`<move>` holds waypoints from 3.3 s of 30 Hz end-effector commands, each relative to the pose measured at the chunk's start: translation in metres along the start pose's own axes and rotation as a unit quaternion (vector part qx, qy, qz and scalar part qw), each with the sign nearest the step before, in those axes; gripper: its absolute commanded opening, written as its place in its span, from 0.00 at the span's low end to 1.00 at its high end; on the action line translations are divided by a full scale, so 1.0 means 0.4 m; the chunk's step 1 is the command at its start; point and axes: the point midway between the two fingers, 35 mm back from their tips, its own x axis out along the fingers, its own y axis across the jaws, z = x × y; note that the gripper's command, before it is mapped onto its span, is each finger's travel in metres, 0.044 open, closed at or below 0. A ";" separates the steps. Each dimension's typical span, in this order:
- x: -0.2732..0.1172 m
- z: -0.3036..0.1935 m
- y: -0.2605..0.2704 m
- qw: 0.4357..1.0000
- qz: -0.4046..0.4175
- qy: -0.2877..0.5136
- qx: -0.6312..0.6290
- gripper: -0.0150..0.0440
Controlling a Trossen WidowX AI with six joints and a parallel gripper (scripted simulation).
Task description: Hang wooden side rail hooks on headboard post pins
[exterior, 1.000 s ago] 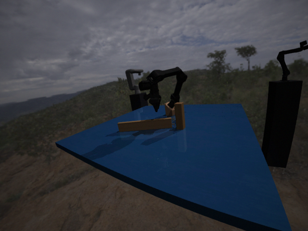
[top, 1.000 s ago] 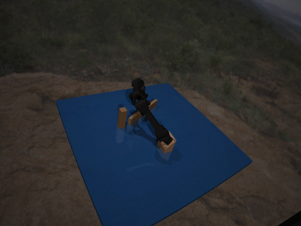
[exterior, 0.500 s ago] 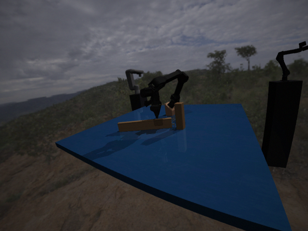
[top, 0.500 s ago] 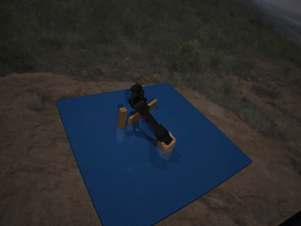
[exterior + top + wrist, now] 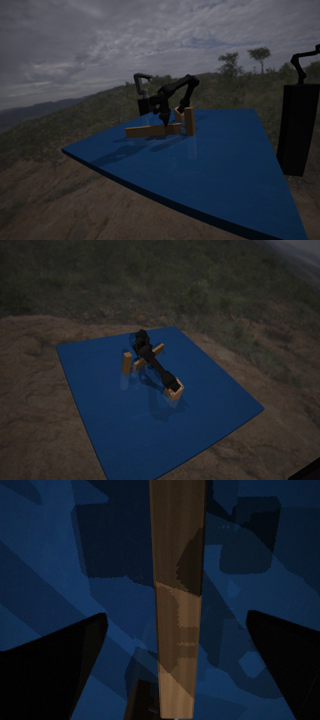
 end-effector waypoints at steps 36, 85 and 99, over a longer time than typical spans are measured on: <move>0.123 -0.008 -0.002 1.000 0.001 0.005 0.003 0.69; 0.122 -0.013 -0.045 0.992 0.000 0.005 0.127 0.25; 0.122 -0.023 -0.073 0.982 0.000 0.005 0.188 0.25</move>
